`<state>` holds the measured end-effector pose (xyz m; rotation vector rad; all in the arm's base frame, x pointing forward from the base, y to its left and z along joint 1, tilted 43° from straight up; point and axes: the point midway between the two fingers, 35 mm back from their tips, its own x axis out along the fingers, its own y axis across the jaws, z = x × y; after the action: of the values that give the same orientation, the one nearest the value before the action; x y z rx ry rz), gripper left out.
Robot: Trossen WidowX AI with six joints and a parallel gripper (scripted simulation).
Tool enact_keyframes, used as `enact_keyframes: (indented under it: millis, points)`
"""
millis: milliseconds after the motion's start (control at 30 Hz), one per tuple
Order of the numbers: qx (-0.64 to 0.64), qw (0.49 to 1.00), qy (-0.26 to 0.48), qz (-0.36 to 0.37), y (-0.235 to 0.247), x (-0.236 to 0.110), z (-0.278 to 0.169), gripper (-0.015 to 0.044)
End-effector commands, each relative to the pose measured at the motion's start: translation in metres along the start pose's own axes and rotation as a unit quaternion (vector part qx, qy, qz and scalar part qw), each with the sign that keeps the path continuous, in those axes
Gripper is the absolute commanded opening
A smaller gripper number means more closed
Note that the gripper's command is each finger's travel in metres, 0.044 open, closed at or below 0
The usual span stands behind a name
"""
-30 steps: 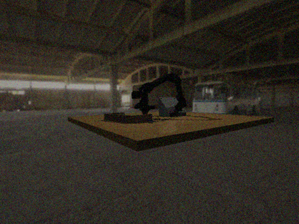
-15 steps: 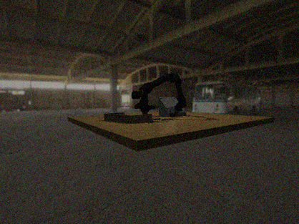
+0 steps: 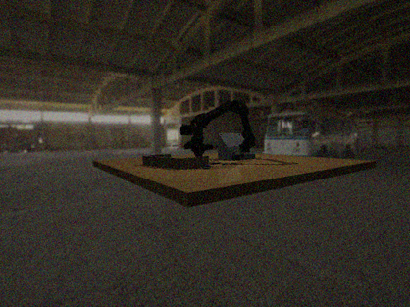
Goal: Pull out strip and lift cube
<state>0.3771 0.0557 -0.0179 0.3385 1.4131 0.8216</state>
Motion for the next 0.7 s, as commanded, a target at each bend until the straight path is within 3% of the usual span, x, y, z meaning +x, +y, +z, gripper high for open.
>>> enact_keyframes:
  millis: [0,667]
  points:
    - [0.001,1.0,-0.001,0.002,0.0009,0.0018,0.0008,0.0]
    - [0.001,1.0,-0.001,0.002,0.0001,0.0038,0.0023,0.0]
